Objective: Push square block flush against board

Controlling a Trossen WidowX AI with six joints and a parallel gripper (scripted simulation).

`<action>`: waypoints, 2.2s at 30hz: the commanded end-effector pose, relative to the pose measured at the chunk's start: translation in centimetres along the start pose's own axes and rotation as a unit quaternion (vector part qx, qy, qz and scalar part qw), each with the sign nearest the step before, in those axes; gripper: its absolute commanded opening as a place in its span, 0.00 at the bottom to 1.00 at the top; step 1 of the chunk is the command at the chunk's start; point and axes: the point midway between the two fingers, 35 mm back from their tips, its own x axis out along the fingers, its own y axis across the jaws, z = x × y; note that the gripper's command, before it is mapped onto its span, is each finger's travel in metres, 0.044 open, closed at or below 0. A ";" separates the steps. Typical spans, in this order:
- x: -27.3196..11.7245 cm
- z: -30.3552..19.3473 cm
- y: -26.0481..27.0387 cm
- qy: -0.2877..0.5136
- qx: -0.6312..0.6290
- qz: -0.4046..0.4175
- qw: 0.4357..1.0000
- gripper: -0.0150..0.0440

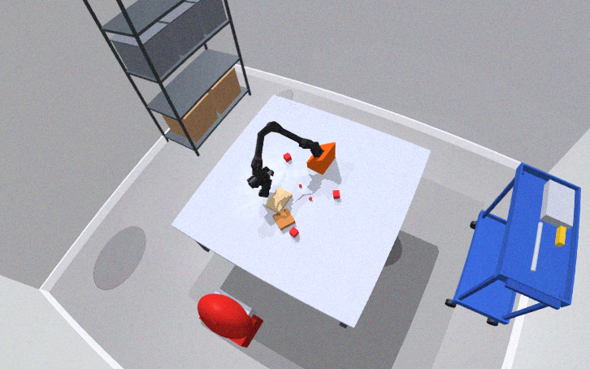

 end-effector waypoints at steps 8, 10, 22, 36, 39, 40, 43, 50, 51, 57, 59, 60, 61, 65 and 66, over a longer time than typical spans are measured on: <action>-4.5 -0.2 0.1 -0.007 0.015 0.010 1.000 0.25; -4.4 -1.2 -0.5 -0.006 0.045 0.010 0.999 0.25; -2.9 -3.2 -1.4 -0.005 0.126 0.010 0.992 0.25; 1.2 -3.3 -1.3 -0.005 0.198 0.010 0.980 0.25; 1.2 -3.5 -1.2 -0.005 0.198 0.010 0.980 0.25; 1.2 -3.6 -1.2 -0.005 0.198 0.010 0.980 0.25; 1.2 -3.8 -1.1 -0.005 0.198 0.010 0.980 0.25; 1.2 -4.3 -0.8 -0.004 0.198 0.011 0.980 0.25; 1.2 -4.4 -0.8 -0.004 0.198 0.011 0.980 0.25; 1.2 -4.8 -0.5 -0.004 0.198 0.011 0.980 0.25; 1.2 -4.9 -0.5 -0.004 0.198 0.011 0.980 0.25; 1.2 -5.0 -0.4 -0.003 0.198 0.011 0.980 0.25; 1.2 -5.1 -0.4 -0.003 0.198 0.011 0.980 0.25; 1.2 -5.4 -0.3 -0.003 0.198 0.011 0.980 0.25; 1.2 -5.4 -0.2 -0.003 0.198 0.011 0.980 0.25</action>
